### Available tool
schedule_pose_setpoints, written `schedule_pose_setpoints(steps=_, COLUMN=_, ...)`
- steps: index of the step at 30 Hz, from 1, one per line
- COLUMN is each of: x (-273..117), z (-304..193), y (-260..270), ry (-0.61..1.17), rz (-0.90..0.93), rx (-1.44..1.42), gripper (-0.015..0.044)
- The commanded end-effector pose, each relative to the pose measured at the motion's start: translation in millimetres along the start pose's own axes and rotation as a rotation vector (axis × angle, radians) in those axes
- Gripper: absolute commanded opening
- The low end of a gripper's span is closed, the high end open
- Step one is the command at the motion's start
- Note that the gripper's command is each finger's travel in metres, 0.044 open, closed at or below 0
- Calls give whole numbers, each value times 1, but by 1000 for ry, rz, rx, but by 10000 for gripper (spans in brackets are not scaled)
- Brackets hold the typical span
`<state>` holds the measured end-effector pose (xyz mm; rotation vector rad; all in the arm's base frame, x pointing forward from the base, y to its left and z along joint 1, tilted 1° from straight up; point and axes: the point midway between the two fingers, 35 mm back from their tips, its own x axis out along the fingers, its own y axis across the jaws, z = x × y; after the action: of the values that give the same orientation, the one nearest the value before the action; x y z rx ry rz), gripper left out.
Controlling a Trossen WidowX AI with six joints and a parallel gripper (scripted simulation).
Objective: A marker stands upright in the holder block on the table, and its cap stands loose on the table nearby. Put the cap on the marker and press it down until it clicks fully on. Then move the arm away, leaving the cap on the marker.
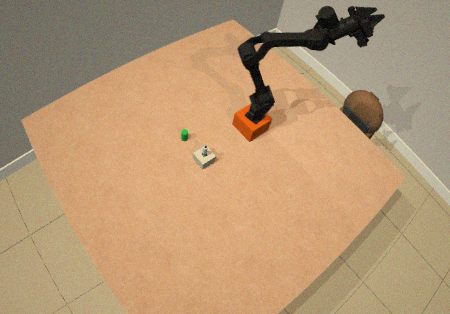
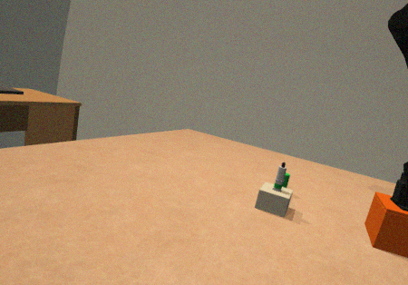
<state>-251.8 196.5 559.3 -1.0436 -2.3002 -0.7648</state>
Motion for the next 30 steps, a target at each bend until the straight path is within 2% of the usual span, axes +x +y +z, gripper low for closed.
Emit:
schedule_pose_setpoints(steps=1, x=0, z=2, y=1, ry=-6, rz=3, rx=-12, gripper=374)
schedule_pose_setpoints(steps=6, x=1, z=51, y=41, ry=-165, rz=62, rx=-324, gripper=242)
schedule_pose_setpoints(steps=10, x=-8, z=93, y=85, ry=-331, rz=95, rx=-596, gripper=240)
schedule_pose_setpoints(steps=20, x=-56, z=154, y=176, ry=-668, rz=107, rx=-1011, gripper=240)
schedule_pose_setpoints(steps=25, x=-104, z=186, y=237, ry=-938, rz=56, rx=-1250, gripper=240)
schedule_pose_setpoints(steps=30, x=-167, z=206, y=295, ry=-1231, rz=-46, rx=-1436, gripper=240)
